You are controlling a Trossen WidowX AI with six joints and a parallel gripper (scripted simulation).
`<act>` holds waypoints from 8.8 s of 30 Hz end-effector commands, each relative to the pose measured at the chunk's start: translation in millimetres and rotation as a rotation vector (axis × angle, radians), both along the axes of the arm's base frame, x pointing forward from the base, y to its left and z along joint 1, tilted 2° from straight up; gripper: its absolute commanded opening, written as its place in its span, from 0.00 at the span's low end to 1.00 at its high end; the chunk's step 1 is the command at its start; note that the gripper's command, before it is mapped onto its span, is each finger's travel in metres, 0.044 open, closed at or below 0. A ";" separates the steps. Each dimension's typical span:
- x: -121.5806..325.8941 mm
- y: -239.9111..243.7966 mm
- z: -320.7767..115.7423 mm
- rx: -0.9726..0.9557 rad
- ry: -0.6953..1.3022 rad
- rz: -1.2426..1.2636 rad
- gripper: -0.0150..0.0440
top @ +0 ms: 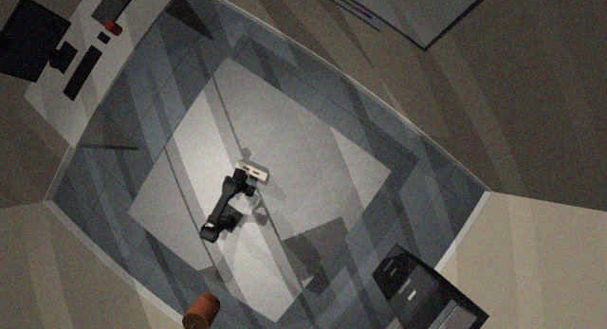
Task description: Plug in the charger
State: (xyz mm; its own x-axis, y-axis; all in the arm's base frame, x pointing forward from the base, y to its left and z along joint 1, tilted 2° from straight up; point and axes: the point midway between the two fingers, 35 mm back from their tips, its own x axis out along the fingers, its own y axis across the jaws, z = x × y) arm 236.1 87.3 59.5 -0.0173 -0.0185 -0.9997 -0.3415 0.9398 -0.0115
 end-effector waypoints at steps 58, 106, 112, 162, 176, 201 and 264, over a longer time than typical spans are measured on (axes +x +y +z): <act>35.4 24.6 1.4 0.008 -0.007 -0.047 0.25; 40.5 26.0 1.5 0.009 -0.008 -0.047 0.25; 40.6 26.0 1.4 0.009 -0.008 -0.047 0.25; 45.0 27.5 2.2 0.009 -0.008 -0.047 0.25; 49.6 28.9 2.9 0.009 -0.009 -0.047 0.25; 56.4 31.2 4.3 0.009 -0.009 -0.047 0.25; 65.6 34.2 5.7 0.009 -0.010 -0.047 0.25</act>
